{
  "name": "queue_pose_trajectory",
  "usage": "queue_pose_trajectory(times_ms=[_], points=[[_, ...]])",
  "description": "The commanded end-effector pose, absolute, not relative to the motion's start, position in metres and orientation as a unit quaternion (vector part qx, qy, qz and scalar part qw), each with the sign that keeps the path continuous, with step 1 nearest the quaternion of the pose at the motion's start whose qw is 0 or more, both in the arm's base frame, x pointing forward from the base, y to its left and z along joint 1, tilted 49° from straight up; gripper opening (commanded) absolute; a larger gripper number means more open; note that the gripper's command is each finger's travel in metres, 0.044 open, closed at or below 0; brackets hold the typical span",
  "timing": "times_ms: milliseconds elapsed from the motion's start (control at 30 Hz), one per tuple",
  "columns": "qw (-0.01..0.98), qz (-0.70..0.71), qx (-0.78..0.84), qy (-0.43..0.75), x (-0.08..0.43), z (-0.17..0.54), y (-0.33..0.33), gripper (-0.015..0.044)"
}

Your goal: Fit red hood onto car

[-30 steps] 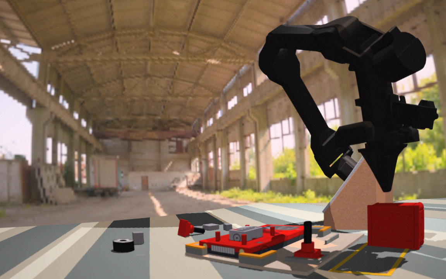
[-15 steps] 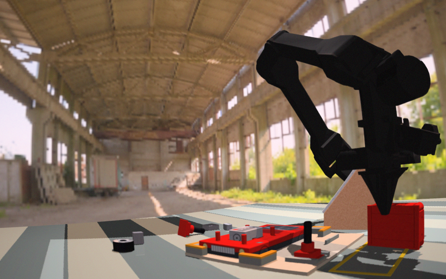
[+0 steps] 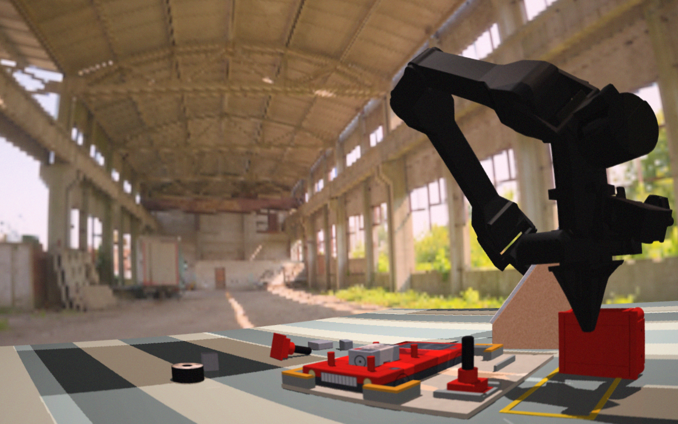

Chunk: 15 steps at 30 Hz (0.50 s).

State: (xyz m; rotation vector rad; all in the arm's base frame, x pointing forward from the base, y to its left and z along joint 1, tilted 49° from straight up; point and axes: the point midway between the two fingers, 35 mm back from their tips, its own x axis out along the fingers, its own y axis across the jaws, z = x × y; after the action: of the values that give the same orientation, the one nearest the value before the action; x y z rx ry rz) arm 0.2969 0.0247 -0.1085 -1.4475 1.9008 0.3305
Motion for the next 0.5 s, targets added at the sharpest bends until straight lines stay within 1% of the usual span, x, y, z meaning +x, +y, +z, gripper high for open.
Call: queue_pose_trajectory(times_ms=[0, 467], points=[[0.357, 0.129, -0.56, 0.736, 0.292, -0.11, 0.027, 0.0], [0.358, 0.13, -0.56, 0.736, 0.281, -0.113, 0.033, 0.0]])
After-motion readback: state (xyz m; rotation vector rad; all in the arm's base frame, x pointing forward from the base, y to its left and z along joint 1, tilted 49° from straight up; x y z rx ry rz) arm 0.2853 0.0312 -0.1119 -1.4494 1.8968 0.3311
